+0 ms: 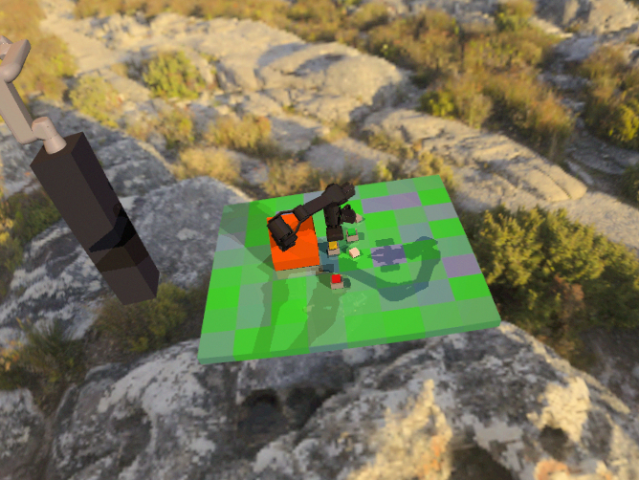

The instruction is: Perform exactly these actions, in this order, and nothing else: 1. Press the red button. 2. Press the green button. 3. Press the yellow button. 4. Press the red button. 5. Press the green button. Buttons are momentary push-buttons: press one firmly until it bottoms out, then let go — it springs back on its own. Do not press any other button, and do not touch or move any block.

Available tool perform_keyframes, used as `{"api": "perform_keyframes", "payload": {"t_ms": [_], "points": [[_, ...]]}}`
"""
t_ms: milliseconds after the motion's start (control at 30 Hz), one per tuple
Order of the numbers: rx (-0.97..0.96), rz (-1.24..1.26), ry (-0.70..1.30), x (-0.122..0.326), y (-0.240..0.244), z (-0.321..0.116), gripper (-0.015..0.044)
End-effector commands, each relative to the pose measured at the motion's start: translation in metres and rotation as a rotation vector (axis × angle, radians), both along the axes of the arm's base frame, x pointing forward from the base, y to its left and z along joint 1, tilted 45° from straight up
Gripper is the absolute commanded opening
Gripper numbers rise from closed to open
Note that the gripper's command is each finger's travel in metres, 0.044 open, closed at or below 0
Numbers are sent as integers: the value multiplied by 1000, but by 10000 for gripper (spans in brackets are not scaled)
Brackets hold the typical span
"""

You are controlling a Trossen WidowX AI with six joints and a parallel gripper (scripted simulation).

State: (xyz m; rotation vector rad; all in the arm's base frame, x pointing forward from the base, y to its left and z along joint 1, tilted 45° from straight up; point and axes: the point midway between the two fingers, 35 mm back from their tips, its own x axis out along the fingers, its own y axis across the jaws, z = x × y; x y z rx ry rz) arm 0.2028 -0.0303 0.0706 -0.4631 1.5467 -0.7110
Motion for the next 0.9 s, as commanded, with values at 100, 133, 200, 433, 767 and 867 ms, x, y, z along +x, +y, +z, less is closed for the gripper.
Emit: {"api": "perform_keyframes", "payload": {"t_ms": [100,133,200,433,767,867], "points": [[-23,-3,-19,-23,-73,76,20],[-32,-6,-17,-30,-81,85,20],[-40,-9,-14,-36,-88,92,20],[-35,-9,-16,-37,-109,69,20],[-42,-9,-15,-43,-134,46,20],[-42,-9,-15,-43,-137,43,20]]}}
